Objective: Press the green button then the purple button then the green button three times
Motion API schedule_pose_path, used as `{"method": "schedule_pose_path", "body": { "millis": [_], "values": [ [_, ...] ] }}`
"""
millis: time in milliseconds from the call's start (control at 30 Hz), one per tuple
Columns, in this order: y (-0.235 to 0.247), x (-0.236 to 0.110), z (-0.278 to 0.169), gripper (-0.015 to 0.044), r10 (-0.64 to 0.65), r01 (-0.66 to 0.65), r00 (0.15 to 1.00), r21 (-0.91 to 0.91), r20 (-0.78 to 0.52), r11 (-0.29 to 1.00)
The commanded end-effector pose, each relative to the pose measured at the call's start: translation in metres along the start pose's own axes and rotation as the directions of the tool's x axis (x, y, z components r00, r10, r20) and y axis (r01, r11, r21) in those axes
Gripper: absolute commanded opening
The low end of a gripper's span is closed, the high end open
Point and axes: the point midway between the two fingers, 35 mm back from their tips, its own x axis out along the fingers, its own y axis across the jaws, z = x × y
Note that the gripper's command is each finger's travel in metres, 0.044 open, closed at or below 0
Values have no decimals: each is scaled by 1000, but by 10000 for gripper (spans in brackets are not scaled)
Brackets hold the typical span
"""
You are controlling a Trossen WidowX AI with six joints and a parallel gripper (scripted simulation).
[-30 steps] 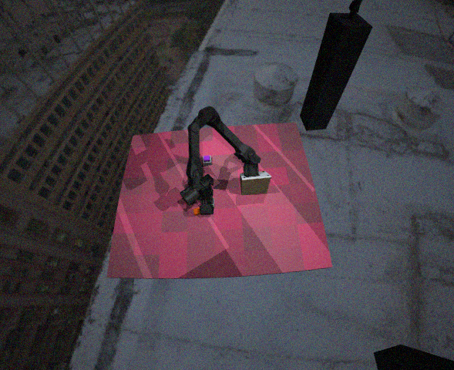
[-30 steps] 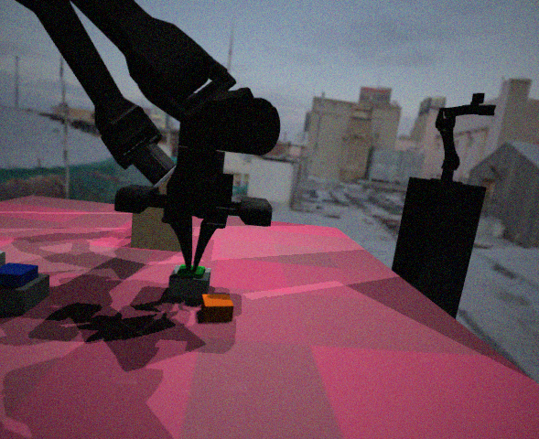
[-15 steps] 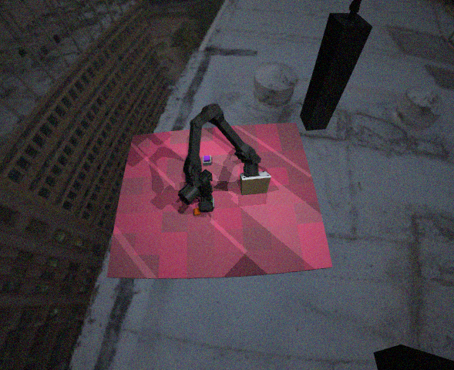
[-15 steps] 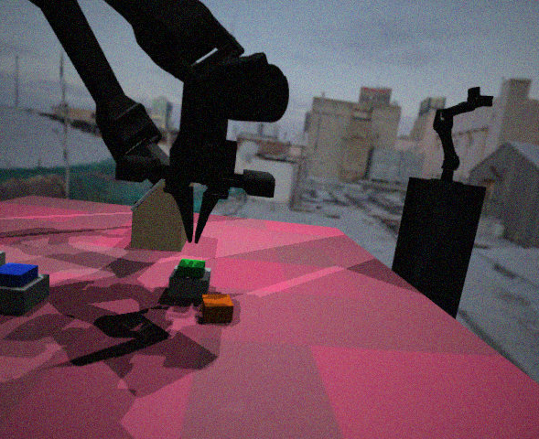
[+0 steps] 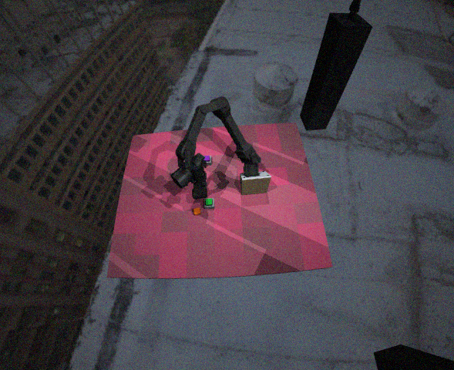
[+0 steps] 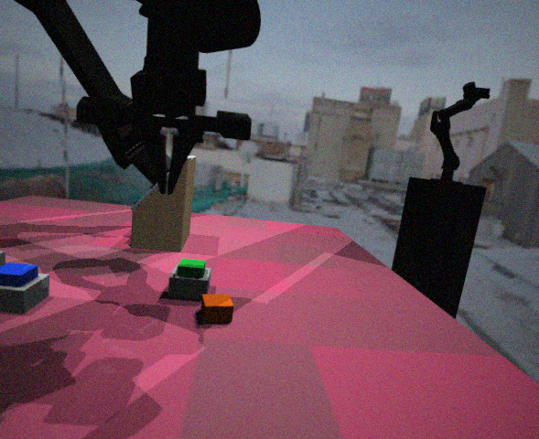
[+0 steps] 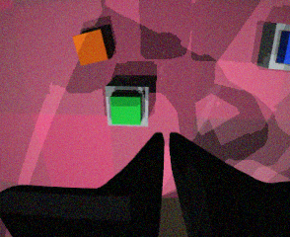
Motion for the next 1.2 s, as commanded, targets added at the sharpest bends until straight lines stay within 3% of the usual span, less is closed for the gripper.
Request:
{"method": "schedule_pose_path", "body": {
  "millis": [0, 367, 600, 800, 1167],
  "values": [
    [-66, -6, 19, 20, 21, -21, 1000, 11, 9, 1000],
    [-231, -4, -12, 20, -38, 38, 999, 23, 2, 999],
    [-233, -2, -13, 20, -39, 39, 999, 23, 1, 999],
    [-236, 55, -13, 20, -43, 43, 999, 24, 2, 999],
    [-236, 64, -13, 20, -43, 43, 999, 24, 2, 999]
  ]
}}
